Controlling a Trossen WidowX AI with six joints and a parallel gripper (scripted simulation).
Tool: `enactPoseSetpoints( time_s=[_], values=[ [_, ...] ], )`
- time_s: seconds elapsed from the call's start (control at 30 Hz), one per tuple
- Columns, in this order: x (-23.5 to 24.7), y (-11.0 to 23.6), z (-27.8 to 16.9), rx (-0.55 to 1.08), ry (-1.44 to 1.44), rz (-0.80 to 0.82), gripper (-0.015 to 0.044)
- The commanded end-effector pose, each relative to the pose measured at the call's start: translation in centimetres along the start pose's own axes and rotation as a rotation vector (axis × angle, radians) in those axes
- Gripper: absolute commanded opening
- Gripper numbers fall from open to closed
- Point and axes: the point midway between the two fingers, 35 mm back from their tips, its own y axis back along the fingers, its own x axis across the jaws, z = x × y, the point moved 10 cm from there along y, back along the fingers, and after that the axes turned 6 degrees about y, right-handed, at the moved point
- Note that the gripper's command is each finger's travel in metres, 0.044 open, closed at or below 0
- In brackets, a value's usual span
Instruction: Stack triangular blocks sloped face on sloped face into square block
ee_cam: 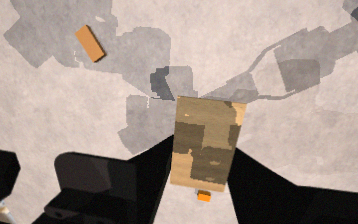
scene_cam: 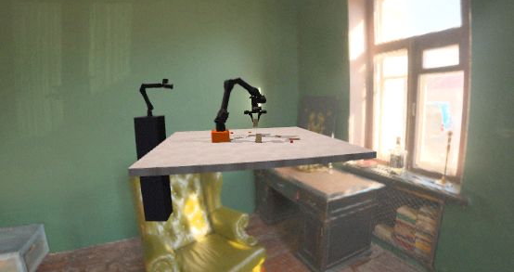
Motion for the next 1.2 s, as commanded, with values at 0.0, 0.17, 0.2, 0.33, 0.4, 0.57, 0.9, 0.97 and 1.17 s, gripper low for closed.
enactPoseSetpoints(
  time_s=[0.0, 0.17, 0.2, 0.33, 0.4, 0.57, 0.9, 0.97, 1.17],
  values=[
    [0.4, 0.5, 2.0, -0.008, 0.0, 0.006, 0.0],
    [0.9, 1.0, 4.3, -0.012, -0.002, 0.009, 0.0],
    [0.9, 1.1, 4.8, -0.013, -0.002, 0.01, 0.0],
    [1.1, 1.5, 6.6, -0.017, 0.002, 0.012, 0.0],
    [1.1, 1.7, 7.4, -0.018, 0.004, 0.013, 0.0],
    [1.1, 2.2, 9.6, -0.024, 0.012, 0.014, 0.0],
    [0.6, 3.3, 14.3, -0.027, 0.009, 0.006, 0.0],
    [0.3, 3.5, 15.2, -0.027, 0.009, 0.005, 0.0],
    [-0.6, 4.1, 17.8, -0.028, 0.007, -0.001, 0.0]
  ],
)
